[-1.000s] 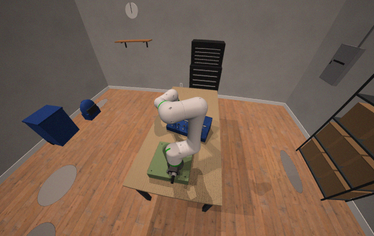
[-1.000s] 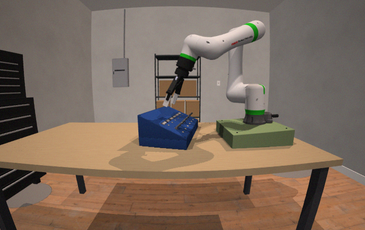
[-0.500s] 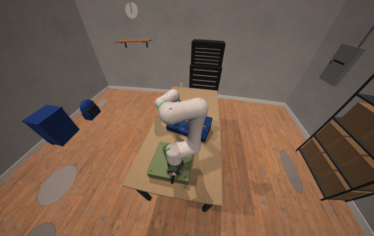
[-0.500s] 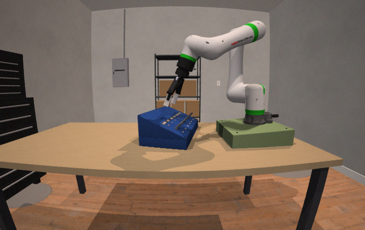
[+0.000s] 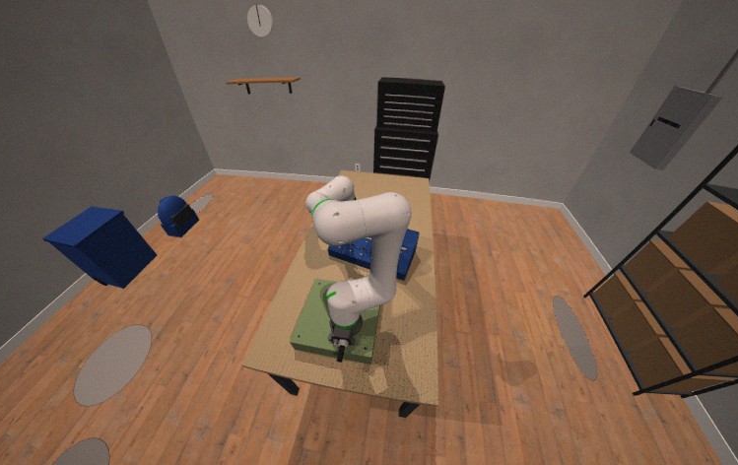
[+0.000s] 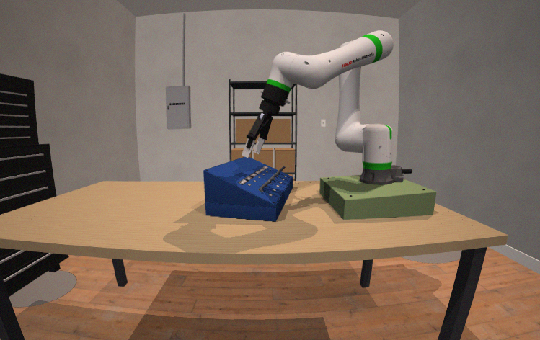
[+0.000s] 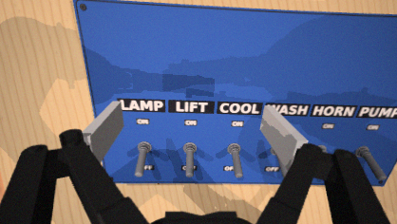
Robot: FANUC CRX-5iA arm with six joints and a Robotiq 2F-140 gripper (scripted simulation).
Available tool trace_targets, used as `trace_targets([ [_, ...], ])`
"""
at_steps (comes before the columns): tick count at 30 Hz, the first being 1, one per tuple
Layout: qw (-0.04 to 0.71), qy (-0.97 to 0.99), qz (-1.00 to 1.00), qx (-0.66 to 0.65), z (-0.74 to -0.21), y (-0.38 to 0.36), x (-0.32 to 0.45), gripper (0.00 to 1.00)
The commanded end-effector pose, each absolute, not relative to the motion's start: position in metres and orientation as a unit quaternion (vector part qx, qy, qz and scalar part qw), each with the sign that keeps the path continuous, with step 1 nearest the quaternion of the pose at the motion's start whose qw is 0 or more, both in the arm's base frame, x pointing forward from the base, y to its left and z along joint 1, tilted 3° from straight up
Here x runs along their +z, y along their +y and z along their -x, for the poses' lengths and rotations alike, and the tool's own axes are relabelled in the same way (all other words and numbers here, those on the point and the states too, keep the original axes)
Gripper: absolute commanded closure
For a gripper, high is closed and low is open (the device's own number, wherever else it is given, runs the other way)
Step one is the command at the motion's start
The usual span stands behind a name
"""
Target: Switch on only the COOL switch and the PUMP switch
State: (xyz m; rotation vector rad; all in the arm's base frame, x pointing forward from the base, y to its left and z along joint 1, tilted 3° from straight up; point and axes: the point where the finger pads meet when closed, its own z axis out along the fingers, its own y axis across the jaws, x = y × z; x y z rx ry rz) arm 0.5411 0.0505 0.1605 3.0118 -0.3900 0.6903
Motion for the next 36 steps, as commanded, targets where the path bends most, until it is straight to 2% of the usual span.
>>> trace_targets([
  [1,0.014,-0.125,-0.967,0.222,-0.541,0.051,0.161,0.0],
  [36,0.014,-0.125,-0.967,0.222,-0.538,0.038,0.16,0.0],
])
